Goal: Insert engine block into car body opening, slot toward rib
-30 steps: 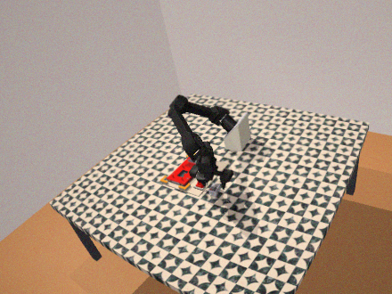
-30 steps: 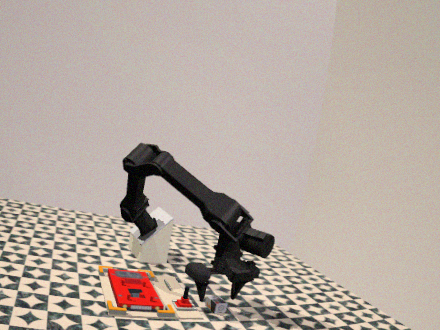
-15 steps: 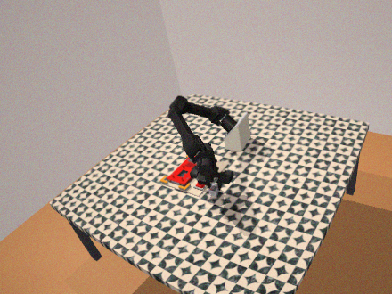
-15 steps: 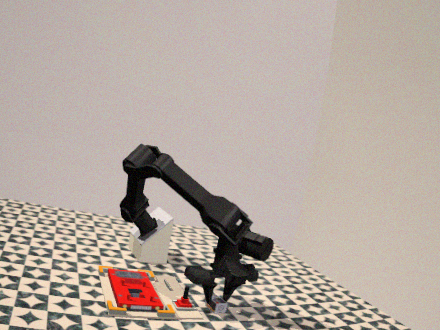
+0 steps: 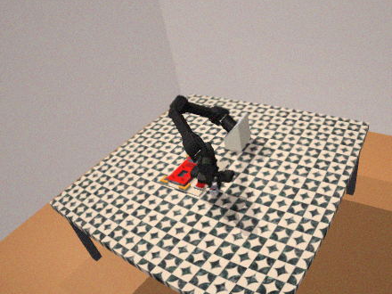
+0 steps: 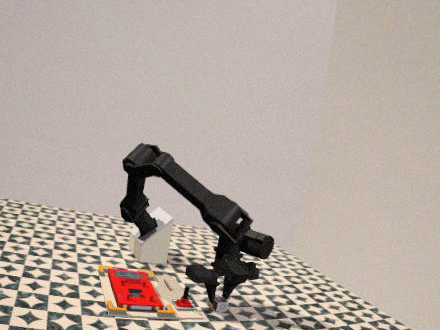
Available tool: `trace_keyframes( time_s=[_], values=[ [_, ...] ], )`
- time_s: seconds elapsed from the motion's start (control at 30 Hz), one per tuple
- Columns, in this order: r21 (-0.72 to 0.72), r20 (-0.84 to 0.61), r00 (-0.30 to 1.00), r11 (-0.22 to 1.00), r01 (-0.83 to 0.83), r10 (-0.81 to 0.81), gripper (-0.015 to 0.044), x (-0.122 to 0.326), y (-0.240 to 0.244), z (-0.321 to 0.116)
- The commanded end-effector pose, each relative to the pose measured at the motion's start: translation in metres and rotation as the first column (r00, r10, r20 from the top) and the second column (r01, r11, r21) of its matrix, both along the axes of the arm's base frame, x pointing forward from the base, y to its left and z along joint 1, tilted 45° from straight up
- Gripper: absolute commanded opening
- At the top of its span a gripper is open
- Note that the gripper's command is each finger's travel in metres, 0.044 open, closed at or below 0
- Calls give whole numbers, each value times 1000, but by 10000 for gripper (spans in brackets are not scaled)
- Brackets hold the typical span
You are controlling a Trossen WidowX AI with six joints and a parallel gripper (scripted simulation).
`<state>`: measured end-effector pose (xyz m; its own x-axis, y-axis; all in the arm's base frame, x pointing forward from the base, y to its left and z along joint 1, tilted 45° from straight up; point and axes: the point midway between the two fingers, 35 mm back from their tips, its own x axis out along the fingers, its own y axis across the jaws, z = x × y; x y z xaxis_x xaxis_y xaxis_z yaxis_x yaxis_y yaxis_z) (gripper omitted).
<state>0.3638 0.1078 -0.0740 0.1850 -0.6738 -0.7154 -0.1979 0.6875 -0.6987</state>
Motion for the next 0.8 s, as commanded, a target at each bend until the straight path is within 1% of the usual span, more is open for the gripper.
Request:
trace_keyframes(
  time_s=[0.0, 0.77],
  values=[
    [23, 0, 1000, 999, -27, 27, 0, -1, 12, 6],
    [11, 0, 1000, 1000, -3, 3, 0, -10, 57, 54]
  ],
)
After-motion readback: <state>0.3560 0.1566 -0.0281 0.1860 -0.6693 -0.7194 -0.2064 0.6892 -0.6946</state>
